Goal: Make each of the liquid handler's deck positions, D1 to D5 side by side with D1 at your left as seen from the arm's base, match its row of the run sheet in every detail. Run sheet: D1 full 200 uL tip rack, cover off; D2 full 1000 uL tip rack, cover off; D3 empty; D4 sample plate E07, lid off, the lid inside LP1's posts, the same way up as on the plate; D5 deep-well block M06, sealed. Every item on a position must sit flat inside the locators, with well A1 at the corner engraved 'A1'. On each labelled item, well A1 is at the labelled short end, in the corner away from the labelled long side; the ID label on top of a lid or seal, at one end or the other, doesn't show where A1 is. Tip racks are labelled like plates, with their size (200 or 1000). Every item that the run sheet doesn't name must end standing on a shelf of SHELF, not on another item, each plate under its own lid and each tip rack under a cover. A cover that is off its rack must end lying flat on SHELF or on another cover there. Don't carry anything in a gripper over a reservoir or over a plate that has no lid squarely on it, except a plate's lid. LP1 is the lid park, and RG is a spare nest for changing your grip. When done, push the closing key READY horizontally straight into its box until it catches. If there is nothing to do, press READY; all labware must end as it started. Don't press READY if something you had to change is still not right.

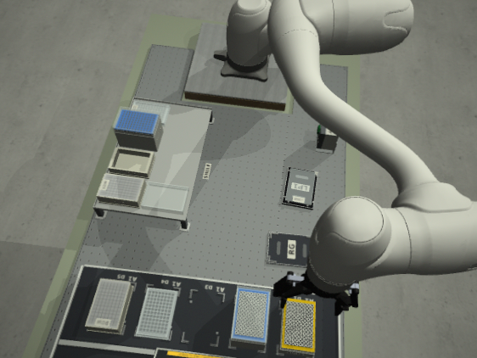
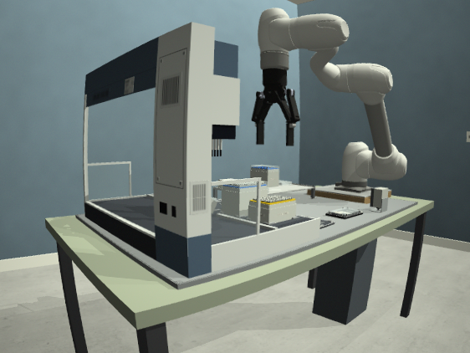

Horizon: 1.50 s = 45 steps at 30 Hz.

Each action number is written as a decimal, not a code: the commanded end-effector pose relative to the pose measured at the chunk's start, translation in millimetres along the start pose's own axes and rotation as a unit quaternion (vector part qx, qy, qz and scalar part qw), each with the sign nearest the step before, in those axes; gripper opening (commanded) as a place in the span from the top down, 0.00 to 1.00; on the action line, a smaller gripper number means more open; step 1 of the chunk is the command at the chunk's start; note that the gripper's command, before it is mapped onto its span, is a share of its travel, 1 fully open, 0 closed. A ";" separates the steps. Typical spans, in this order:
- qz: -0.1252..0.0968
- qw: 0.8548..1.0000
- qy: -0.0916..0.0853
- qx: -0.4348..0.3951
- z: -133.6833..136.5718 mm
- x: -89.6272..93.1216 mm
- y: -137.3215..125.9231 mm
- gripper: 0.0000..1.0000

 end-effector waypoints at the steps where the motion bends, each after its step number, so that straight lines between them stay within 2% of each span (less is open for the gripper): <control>1: 0.001 1.000 0.001 0.000 -0.1 -10.3 0.0 0.21; 3: 0.001 1.000 0.001 0.000 -0.1 -10.3 0.0 0.21; 13: 0.001 1.000 0.001 0.009 44.4 -10.2 -22.6 0.21; 15: 0.001 1.000 0.001 0.009 44.4 -10.2 -22.6 0.21; 45: 0.001 1.000 0.001 0.009 169.2 -9.8 -86.0 0.21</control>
Point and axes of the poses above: the point where the finger pads meet when closed, its own x axis out along the fingers, its own z axis across the jaws, y = z × x, the point moved 5 cm from there along -x, back along the fingers, and after that the axes turned 7 degrees about x, right-handed, at the moved point
